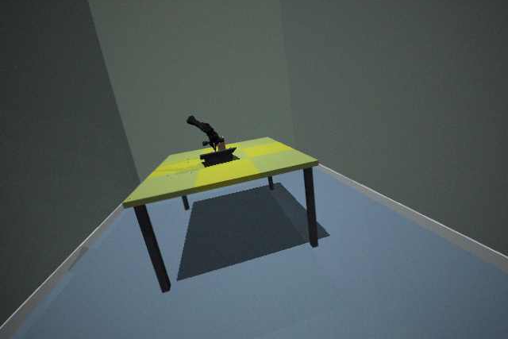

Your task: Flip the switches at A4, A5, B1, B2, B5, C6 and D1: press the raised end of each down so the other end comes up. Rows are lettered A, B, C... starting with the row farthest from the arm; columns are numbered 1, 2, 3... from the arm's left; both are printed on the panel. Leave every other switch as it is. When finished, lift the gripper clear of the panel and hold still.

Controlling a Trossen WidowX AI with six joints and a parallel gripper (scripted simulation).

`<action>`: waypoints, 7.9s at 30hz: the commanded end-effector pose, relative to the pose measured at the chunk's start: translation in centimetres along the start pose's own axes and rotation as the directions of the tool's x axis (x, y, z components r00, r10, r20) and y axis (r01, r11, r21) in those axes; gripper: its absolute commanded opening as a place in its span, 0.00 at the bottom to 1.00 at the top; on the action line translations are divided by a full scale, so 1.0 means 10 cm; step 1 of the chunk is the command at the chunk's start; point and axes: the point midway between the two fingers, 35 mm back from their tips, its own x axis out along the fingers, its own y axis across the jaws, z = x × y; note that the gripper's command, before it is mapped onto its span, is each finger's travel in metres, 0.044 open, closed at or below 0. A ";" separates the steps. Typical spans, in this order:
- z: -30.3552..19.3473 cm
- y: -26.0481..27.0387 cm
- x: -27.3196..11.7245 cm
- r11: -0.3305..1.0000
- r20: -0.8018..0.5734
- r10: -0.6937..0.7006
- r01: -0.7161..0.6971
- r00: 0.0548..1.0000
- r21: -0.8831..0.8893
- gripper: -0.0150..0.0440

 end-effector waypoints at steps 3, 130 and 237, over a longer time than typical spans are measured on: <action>0.00 0.01 0.01 1.000 0.001 0.003 -0.003 1.000 -0.003 0.25; -0.41 1.34 0.01 1.000 0.001 0.009 -0.009 1.000 -0.002 0.25; -0.41 1.01 0.02 1.000 0.000 0.007 -0.007 1.000 -0.003 0.25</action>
